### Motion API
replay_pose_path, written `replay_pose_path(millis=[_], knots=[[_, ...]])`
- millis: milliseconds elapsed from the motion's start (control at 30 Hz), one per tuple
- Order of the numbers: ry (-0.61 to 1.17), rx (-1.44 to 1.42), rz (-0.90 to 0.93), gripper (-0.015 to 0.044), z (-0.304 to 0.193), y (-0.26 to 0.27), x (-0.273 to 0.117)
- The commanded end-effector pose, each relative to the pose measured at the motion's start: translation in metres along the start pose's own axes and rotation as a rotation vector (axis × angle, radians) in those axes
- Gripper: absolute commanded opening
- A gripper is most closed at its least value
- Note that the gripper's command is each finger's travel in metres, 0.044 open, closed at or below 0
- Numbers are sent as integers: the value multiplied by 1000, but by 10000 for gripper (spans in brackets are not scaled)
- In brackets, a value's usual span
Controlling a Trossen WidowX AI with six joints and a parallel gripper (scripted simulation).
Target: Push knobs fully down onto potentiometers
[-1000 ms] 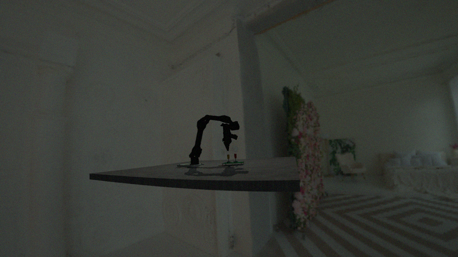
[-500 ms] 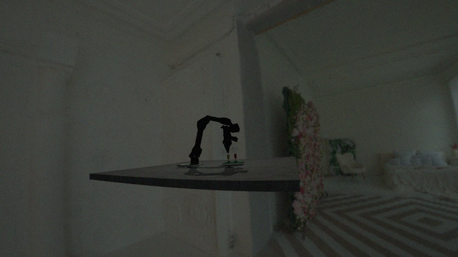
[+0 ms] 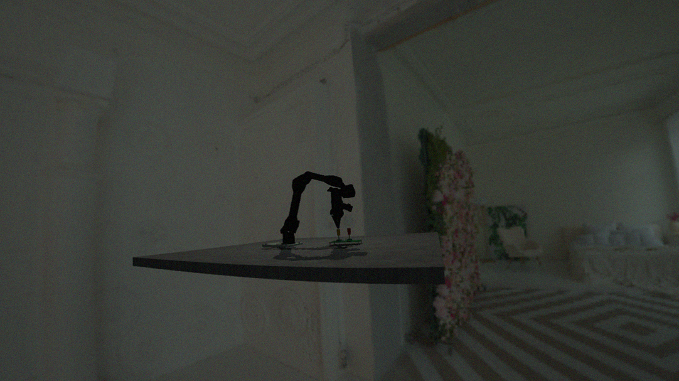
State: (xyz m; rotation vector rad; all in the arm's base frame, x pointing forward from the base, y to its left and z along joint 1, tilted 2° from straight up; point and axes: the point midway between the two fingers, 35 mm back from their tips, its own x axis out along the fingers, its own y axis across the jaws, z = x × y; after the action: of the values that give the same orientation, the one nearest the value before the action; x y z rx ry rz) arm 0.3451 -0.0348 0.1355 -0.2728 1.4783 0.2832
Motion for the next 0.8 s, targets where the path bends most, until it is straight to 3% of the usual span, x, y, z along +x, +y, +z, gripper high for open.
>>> replay_pose_path(millis=[0, 767], knots=[[1, 5, -5, 0, 0, -1, 1], [1, 5, -5, 0, 0, -1, 5]])
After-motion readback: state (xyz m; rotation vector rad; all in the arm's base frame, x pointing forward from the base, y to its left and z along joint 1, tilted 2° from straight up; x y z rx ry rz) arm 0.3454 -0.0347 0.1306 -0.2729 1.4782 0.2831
